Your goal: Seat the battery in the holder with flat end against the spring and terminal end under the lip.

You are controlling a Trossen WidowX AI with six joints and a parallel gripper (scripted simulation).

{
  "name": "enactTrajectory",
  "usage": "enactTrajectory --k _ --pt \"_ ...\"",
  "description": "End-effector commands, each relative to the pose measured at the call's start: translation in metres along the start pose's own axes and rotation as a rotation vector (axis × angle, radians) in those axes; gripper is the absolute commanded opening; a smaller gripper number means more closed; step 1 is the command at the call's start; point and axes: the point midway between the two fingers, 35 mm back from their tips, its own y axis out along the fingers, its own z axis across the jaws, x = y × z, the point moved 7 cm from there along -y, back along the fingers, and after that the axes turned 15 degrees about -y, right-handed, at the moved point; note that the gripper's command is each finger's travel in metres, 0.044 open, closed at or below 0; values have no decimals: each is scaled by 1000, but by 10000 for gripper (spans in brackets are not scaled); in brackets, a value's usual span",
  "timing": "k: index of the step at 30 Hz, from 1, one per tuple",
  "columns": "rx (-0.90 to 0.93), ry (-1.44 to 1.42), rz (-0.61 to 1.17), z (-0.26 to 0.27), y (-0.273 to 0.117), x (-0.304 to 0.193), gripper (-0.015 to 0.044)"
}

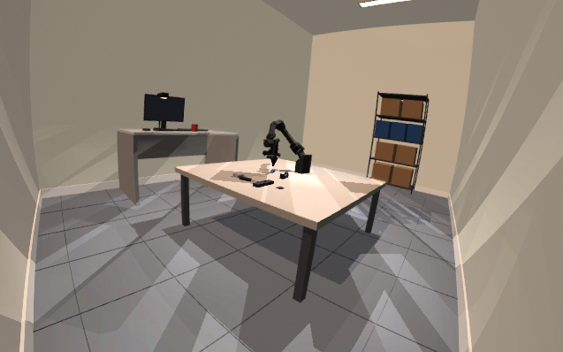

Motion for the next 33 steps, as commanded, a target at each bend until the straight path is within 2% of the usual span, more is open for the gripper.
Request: enactTrajectory --k 1,5,17,18,20,26,31,33 --pt "18 8 -9 2 -32 2 0" --pt "15 9 -12 -2 -62 1 0" --pt "12 4 -17 -2 -62 1 0" --pt "12 23 -16 -2 -62 1 26" --pt "14 168 -14 -3 -55 1 79" --pt "19 851 -5 -11 -26 -1 236" --pt "20 1419 -2 -19 -3 -3 244" --pt "21 1565 -2 -22 3 -4 244"
